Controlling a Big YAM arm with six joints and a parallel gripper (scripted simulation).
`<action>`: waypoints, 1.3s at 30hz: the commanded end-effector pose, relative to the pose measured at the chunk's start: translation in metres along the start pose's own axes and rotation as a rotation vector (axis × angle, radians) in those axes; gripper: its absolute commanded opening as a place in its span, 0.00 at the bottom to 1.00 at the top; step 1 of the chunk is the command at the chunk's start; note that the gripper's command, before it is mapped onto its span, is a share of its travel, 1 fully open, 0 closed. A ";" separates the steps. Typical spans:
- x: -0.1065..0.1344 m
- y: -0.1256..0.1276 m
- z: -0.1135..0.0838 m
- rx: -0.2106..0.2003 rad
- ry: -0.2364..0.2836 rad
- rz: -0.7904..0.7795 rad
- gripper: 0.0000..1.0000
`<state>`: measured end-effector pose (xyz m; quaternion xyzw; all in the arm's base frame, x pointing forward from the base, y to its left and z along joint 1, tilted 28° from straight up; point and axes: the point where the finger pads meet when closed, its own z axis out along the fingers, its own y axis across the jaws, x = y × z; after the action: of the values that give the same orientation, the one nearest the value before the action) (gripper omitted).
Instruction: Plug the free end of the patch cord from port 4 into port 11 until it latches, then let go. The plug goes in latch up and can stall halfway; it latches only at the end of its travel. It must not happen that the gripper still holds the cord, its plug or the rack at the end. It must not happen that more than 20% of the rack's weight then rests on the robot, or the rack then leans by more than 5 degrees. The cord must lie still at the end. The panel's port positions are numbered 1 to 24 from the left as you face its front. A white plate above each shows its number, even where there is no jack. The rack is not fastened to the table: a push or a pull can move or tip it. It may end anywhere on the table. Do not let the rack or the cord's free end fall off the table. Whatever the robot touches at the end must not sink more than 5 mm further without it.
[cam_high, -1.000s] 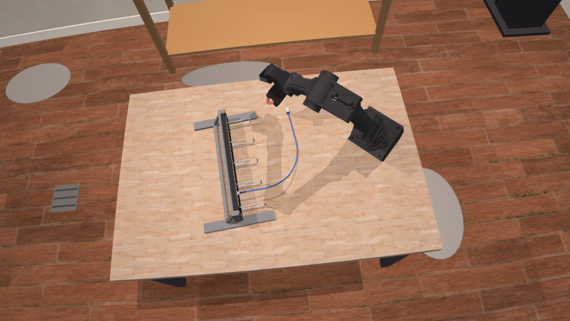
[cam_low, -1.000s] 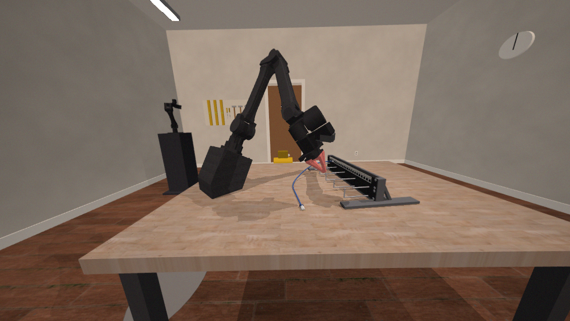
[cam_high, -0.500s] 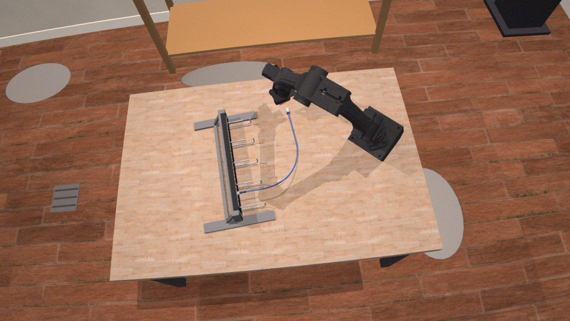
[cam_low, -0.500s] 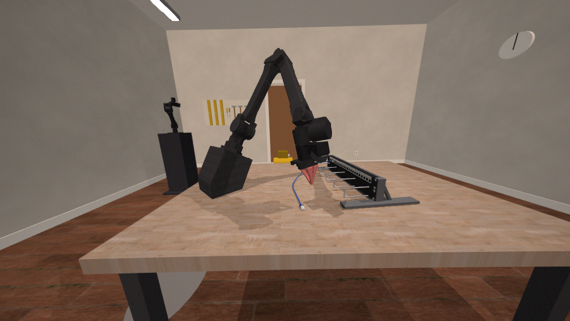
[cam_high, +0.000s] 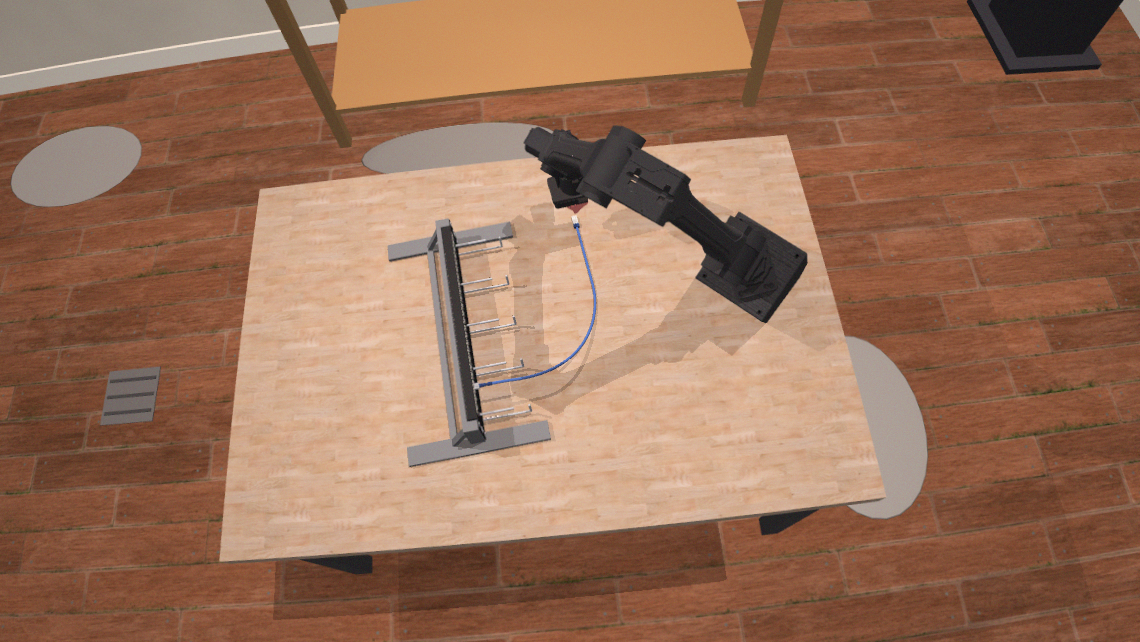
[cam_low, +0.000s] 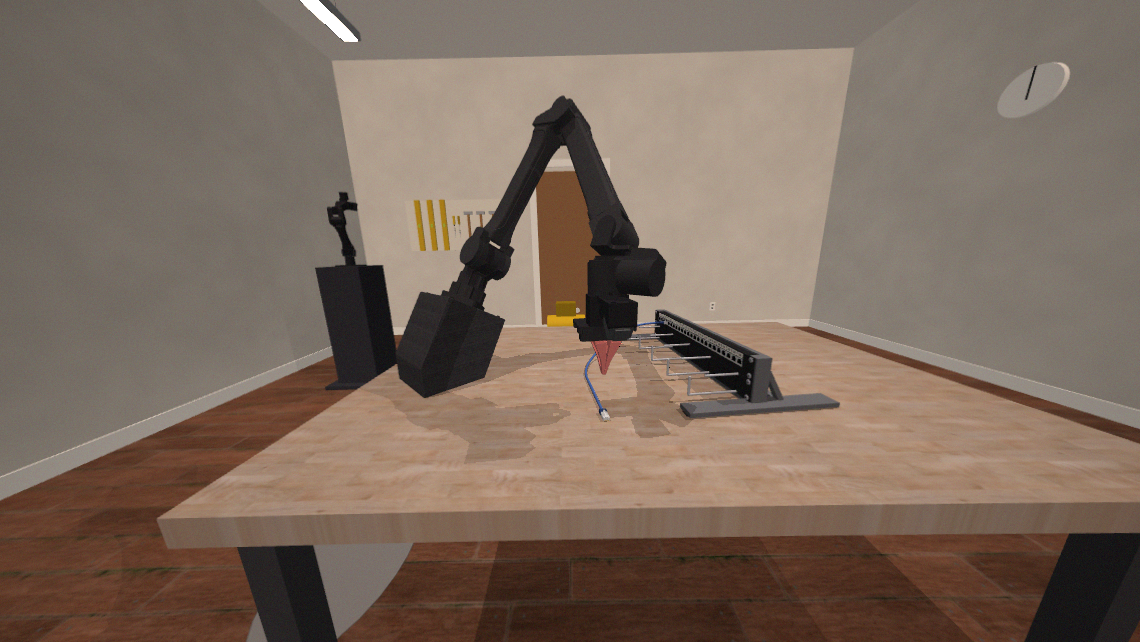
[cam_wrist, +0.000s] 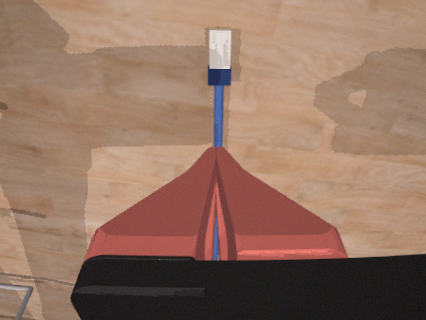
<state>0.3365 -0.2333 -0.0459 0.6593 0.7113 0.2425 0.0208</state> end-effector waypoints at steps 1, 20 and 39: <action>-0.013 0.006 -0.010 -0.015 -0.026 0.027 0.00; -0.015 0.002 -0.013 -0.024 -0.034 0.032 0.00; -0.015 0.001 -0.013 -0.027 -0.035 0.030 0.00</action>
<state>0.3343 -0.2364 -0.0458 0.6663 0.7048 0.2426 0.0207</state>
